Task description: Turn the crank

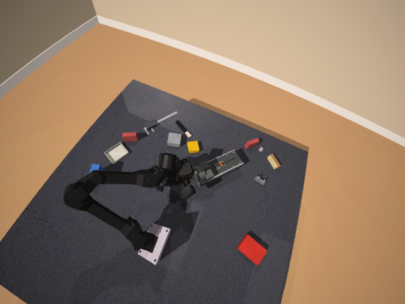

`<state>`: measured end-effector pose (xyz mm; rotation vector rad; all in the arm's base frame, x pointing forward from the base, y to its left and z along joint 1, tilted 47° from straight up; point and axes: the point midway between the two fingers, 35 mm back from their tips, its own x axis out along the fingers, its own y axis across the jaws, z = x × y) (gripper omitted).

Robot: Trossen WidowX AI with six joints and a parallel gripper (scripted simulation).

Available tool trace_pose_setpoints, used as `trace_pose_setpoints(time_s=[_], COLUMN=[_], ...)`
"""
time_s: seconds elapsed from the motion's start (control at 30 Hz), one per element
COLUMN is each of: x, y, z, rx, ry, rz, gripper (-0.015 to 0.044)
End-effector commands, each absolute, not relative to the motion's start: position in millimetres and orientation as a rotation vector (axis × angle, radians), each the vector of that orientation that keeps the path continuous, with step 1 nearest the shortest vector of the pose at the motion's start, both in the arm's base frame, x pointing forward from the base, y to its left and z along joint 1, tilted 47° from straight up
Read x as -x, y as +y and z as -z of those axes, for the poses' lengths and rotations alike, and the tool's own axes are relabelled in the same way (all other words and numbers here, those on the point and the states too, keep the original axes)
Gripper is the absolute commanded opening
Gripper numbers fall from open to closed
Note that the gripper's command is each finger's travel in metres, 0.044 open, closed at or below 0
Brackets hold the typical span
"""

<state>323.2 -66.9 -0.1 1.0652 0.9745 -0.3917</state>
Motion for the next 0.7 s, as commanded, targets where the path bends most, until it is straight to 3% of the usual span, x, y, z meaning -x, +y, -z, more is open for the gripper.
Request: trace_pose_setpoints(time_s=[0.0,0.67], x=[-322.3,-323.0], y=[-67.6,-67.0], z=[0.7,0.3], rx=[-1.06,-1.065], ry=[0.976,0.975], rz=[0.396,0.392], gripper=[0.0,0.0])
